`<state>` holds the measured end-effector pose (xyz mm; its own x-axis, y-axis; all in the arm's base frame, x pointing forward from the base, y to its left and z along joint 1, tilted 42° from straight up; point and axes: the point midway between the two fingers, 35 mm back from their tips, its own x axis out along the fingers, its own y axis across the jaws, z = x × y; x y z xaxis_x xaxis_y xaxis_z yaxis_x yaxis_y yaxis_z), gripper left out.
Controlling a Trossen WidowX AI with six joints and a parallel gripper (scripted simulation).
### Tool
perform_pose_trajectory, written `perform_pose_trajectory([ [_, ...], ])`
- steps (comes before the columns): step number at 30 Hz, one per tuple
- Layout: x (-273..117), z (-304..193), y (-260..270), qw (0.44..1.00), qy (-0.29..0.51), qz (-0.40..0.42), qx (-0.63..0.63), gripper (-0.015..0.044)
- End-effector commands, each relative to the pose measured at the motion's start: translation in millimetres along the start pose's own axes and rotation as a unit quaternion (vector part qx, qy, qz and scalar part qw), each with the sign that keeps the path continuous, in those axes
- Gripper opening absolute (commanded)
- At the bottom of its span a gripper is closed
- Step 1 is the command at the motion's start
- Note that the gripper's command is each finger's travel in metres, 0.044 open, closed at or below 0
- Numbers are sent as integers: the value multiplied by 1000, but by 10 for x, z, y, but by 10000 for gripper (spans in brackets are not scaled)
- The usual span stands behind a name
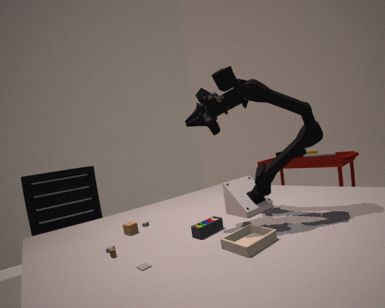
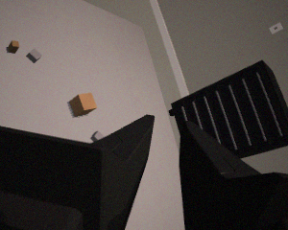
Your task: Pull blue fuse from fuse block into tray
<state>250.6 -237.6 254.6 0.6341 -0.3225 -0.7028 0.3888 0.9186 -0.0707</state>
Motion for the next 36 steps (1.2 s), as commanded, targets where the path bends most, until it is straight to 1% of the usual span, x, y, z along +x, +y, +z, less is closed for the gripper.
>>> perform_pose_trajectory([
  [1,472,-303,523,978,106,104,147,70],
  [6,763,-633,1001,920,229,156,277,70],
  [10,923,-974,1353,847,343,161,373,70],
  [13,988,-1248,1618,775,431,142,439,70],
  [17,960,-1569,2008,661,542,86,512,70],
  [18,936,-1626,2095,635,563,69,524,70],
  [19,924,-1652,2134,624,572,61,529,70],
  [36,938,-1674,2154,621,574,60,530,70],
])
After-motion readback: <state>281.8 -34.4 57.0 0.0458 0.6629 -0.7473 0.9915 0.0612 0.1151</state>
